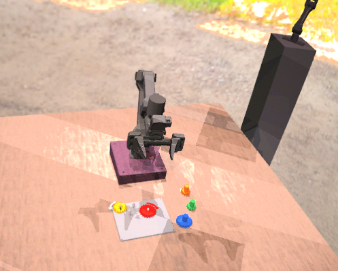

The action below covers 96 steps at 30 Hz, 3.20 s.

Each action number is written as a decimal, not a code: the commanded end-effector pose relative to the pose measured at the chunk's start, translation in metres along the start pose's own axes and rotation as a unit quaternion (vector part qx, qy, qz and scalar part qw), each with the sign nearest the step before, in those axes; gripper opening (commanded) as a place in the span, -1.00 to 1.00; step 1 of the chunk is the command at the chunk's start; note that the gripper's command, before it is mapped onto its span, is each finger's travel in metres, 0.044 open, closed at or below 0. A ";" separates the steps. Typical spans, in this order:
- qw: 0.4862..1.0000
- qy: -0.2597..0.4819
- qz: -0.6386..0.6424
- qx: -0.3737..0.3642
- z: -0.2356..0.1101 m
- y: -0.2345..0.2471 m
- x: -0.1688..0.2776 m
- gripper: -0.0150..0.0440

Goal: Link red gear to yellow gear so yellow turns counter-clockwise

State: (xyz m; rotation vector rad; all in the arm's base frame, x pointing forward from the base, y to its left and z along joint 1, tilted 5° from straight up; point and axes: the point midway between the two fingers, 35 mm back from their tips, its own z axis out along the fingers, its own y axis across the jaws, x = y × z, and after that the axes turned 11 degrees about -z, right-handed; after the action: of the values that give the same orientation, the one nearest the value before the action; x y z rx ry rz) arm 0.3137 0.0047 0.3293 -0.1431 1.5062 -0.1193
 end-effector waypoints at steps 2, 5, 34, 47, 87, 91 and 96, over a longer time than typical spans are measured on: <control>0.999 0.020 0.028 -0.013 0.005 0.007 0.006 1.00; 0.982 0.112 0.143 -0.054 0.022 0.042 0.035 1.00; 0.567 0.634 0.442 0.283 -0.063 0.247 0.206 1.00; 0.567 0.634 0.442 0.283 -0.063 0.251 0.221 1.00; 0.567 0.634 0.442 0.283 -0.063 0.257 0.247 -0.34; 0.567 0.634 0.442 0.283 -0.063 0.257 0.247 -0.49; 0.567 0.634 0.442 0.283 -0.062 0.257 0.238 -0.49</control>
State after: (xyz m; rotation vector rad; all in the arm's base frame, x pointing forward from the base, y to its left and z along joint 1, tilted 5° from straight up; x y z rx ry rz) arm 0.2629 0.2155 0.0415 1.5640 2.6763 0.1656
